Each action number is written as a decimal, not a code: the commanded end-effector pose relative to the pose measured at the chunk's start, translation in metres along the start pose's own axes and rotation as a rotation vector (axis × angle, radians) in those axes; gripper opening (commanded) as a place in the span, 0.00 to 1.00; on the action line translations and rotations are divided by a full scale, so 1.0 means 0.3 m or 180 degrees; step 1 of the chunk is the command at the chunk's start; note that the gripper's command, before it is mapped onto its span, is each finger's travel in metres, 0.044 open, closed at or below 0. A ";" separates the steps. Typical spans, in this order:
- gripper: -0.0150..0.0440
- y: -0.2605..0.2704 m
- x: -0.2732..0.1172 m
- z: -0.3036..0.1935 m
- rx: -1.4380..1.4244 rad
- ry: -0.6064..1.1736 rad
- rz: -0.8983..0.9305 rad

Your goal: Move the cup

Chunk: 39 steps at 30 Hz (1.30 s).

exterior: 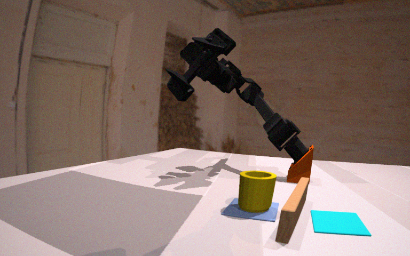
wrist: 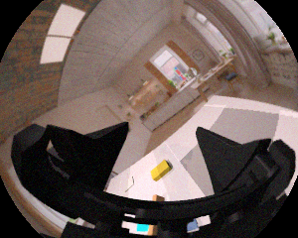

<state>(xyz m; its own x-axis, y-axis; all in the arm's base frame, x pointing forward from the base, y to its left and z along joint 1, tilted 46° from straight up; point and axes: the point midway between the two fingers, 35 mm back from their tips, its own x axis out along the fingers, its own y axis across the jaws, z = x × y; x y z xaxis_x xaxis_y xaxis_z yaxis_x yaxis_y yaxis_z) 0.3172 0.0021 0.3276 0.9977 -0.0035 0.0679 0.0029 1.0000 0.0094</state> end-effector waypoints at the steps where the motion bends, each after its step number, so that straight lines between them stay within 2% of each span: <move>1: 0.89 0.000 0.005 -0.010 -0.0017 0.0051 -0.0010; 3: 0.80 0.001 0.042 -0.094 -0.0172 0.0459 -0.0082; 6: 0.67 0.008 0.084 -0.287 -0.0630 0.1402 -0.0176; 9: 0.54 0.014 0.074 -0.463 -0.1218 0.2333 -0.0168; 15: 0.54 0.006 -0.042 -0.704 -0.2726 0.4088 0.0171; 21: 0.54 -0.012 -0.157 -0.772 -0.4468 0.5519 0.0888; 24: 0.54 -0.008 -0.166 -0.776 -0.4746 0.5706 0.1027; 39: 0.54 -0.006 -0.164 -0.783 -0.4746 0.5705 0.1027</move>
<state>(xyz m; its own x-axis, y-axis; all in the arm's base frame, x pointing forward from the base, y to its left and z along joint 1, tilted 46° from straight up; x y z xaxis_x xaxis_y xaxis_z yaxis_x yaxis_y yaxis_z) 0.2836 0.0037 0.0903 0.0255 -0.7117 -0.7021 -0.8917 0.3013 -0.3378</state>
